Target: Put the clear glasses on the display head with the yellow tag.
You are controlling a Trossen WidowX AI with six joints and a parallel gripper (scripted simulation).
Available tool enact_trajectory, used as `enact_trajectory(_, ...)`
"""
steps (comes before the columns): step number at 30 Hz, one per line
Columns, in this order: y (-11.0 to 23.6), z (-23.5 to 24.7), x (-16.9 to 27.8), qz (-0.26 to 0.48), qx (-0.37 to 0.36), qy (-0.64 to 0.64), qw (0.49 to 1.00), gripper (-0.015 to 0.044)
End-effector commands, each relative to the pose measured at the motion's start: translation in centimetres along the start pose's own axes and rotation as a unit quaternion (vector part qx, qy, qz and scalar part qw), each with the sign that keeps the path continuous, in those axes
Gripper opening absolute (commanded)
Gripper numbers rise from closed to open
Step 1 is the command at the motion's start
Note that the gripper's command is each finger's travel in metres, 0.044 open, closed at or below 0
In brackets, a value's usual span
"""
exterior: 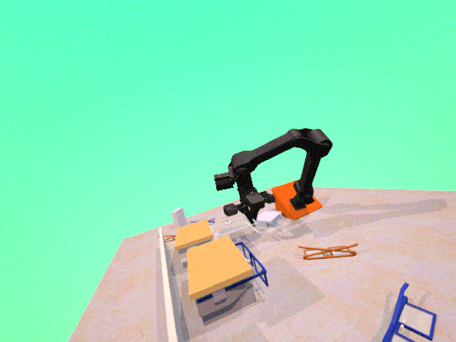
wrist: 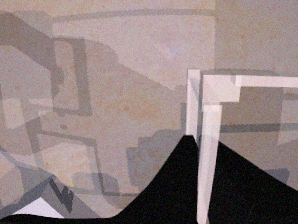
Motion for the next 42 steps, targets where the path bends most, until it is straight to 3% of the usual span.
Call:
enact_trajectory(1,0.0,-0.7,0.0,-0.001,0.001,-0.001,1.000,0.0000)
enact_trajectory(42,-0.1,-6.7,0.8,-0.001,0.003,0.001,1.000,0.0000)
Point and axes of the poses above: the point midway between the two fingers, 35 mm back from their tips, its own y axis back along the fingers, its own z axis across the jaws, x = y × z, the point moved 1 cm from there along y, back along the fingers, and after that the axes turned 8 degrees about y, right-handed, at the moved point
